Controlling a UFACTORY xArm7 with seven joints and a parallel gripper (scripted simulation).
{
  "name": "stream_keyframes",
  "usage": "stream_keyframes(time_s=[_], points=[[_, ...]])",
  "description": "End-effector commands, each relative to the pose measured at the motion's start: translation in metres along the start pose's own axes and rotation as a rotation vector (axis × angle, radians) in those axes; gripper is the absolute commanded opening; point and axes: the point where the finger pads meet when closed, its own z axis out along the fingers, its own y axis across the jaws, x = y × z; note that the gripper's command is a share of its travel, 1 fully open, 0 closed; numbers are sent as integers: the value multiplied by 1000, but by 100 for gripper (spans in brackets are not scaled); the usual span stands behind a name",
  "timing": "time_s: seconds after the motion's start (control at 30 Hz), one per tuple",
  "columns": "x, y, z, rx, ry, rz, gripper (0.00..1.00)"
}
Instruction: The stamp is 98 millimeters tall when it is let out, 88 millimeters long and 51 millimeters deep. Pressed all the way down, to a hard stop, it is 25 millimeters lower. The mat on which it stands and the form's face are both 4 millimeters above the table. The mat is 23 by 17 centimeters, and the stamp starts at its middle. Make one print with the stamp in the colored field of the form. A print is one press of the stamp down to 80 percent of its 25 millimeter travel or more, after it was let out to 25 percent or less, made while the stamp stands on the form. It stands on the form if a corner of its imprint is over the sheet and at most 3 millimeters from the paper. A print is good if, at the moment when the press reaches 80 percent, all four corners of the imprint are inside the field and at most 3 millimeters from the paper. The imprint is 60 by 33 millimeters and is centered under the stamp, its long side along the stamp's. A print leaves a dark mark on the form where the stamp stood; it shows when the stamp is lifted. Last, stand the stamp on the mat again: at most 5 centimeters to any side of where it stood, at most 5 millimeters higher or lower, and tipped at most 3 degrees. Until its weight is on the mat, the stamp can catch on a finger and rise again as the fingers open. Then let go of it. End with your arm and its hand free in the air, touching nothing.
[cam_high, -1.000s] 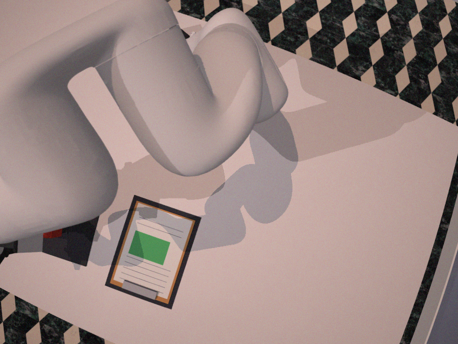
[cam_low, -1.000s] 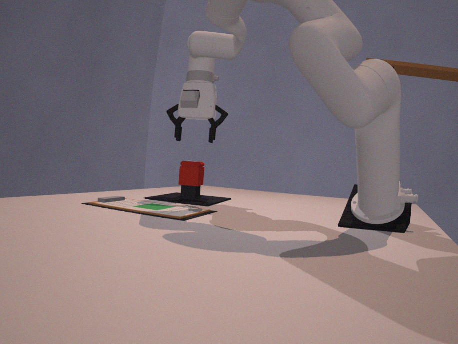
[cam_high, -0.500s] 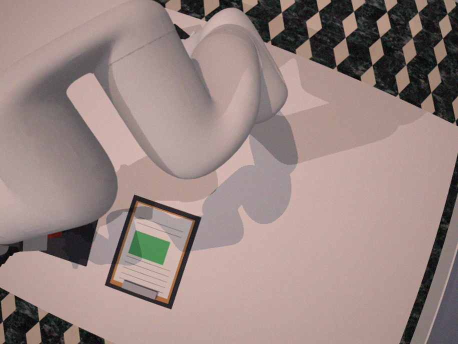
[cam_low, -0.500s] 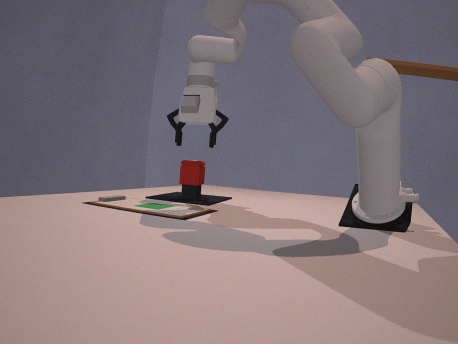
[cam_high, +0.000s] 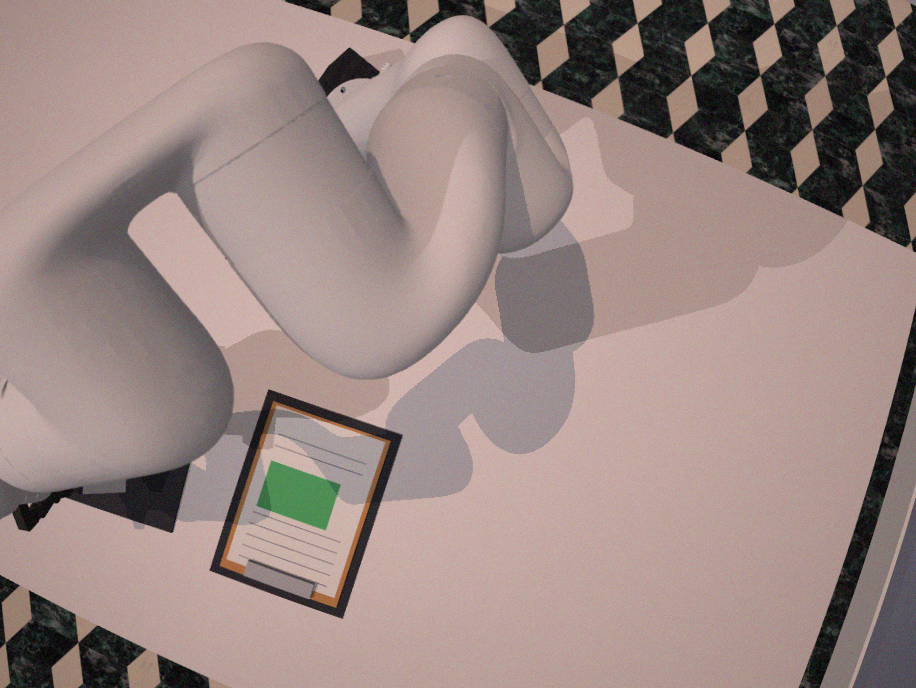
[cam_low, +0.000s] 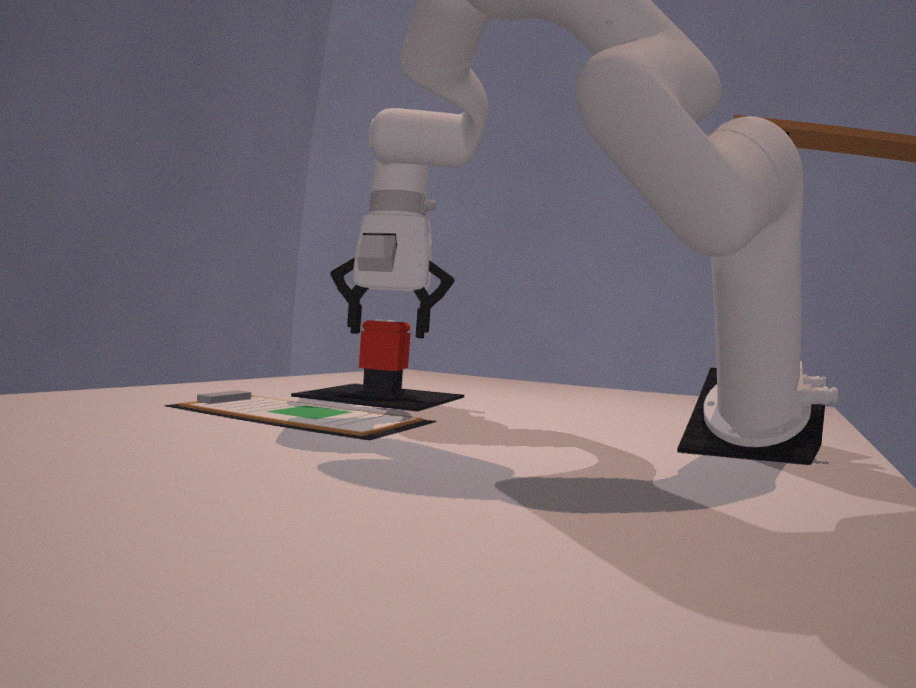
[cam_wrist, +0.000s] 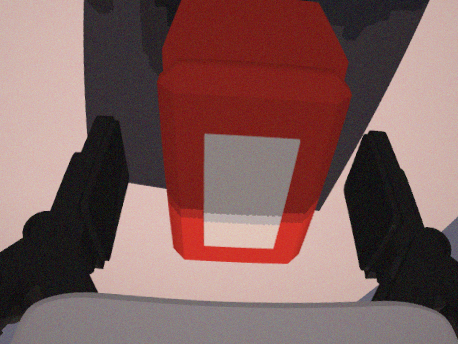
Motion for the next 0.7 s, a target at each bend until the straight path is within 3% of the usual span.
stream_keyframes(time_s=[0.0, 0.67], points=[[-2, 2, 16, -5, -6, 0, 96], [-3, 2, 26, -5, -6, 0, 96]])
